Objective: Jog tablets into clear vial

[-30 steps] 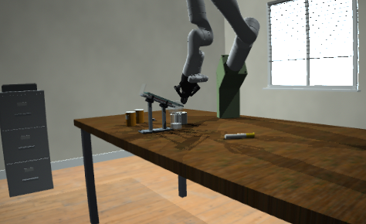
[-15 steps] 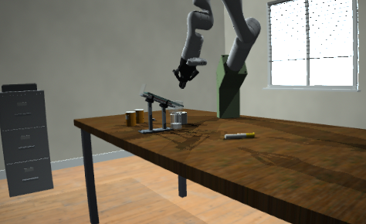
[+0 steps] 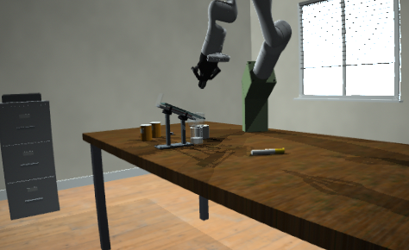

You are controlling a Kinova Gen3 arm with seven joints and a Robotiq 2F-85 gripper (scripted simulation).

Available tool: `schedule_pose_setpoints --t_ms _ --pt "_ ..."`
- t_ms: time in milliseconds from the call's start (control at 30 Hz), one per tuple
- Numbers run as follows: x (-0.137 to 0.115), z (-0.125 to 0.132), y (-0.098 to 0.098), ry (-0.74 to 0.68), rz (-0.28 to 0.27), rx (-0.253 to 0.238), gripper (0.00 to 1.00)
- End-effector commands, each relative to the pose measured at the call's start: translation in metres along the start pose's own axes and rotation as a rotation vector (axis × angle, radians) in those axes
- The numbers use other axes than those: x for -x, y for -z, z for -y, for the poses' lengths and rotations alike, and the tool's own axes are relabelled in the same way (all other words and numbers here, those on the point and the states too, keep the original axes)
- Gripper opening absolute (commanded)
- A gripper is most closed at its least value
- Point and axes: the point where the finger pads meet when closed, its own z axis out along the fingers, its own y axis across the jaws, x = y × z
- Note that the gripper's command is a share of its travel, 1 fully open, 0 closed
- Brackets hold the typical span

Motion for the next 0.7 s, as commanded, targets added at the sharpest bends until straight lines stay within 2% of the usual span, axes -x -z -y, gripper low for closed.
schedule_pose_setpoints --t_ms 0,533,667 --pt "0.006 -0.002 0.003 -0.015 0.002 0.005 0.00" --pt "0.008 -0.004 0.005 -0.036 -0.005 -0.001 0.00" --pt "0.011 -0.015 0.003 -0.117 -0.033 -0.027 0.00"
